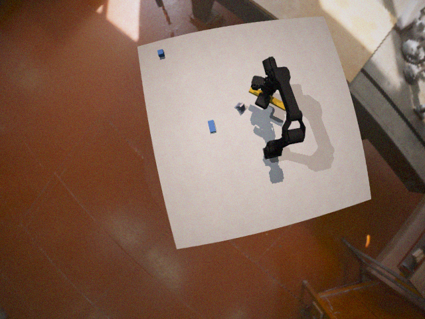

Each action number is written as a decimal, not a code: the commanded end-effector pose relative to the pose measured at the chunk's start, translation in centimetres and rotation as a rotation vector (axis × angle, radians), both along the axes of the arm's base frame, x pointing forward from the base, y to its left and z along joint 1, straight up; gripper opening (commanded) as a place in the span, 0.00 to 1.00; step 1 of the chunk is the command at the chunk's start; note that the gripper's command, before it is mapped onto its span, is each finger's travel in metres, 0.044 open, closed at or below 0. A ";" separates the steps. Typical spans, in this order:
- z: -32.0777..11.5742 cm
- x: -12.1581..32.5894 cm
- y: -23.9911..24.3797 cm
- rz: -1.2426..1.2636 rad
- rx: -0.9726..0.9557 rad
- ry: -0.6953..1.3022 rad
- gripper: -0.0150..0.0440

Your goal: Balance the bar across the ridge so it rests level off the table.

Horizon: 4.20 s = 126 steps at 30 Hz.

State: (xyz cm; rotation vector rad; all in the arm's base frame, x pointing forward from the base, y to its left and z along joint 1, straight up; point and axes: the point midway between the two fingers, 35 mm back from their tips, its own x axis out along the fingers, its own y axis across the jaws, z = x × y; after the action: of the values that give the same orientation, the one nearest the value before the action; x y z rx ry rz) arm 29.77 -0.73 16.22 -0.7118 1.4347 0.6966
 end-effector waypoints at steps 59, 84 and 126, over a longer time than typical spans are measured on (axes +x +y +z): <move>-3.5 1.4 13.1 -0.287 0.017 -0.004 0.25; -4.2 1.4 13.0 -0.288 0.017 -0.004 0.25; -4.5 1.4 13.0 -0.288 0.017 -0.004 0.25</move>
State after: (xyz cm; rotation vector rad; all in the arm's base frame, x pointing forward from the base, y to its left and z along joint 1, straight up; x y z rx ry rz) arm 31.13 12.24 11.77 -0.4832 1.4888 0.4837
